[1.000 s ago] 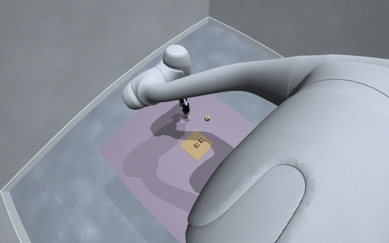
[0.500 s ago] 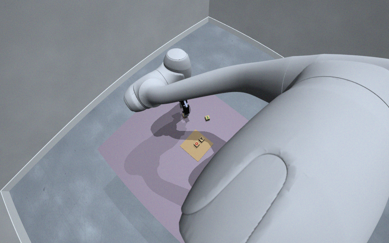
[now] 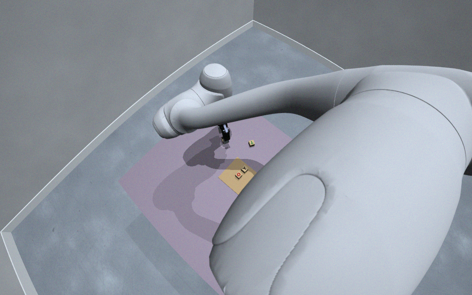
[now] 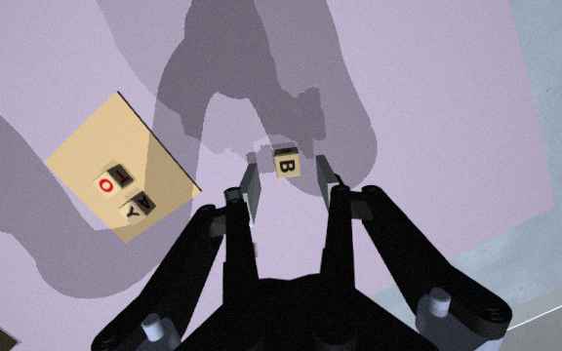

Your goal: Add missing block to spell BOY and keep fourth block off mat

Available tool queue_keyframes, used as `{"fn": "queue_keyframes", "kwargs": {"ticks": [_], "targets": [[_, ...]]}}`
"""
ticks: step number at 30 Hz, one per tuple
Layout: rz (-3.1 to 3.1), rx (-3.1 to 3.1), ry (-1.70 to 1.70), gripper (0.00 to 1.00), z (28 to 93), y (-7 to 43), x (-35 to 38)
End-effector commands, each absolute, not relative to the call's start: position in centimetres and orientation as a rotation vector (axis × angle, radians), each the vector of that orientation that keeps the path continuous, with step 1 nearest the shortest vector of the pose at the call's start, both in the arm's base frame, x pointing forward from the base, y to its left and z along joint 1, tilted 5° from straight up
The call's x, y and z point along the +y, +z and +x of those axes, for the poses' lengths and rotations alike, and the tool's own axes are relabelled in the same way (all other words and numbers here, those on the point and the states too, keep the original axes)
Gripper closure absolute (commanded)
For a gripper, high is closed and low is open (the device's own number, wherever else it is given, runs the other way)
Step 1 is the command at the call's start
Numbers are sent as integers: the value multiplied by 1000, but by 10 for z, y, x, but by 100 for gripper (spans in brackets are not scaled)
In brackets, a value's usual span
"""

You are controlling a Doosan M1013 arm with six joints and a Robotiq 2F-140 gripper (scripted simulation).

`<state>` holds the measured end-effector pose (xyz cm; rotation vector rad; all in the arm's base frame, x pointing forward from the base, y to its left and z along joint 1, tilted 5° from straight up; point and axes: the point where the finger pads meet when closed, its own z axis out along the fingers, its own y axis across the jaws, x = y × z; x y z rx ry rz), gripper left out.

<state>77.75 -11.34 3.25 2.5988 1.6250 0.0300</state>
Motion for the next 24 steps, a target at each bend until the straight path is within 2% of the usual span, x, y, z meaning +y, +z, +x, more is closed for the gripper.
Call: {"fn": "queue_keyframes", "kwargs": {"ticks": [1,24], "targets": [[2599,1625,30,63,778,30,-113],[2599,1625,30,63,778,24,-114]]}}
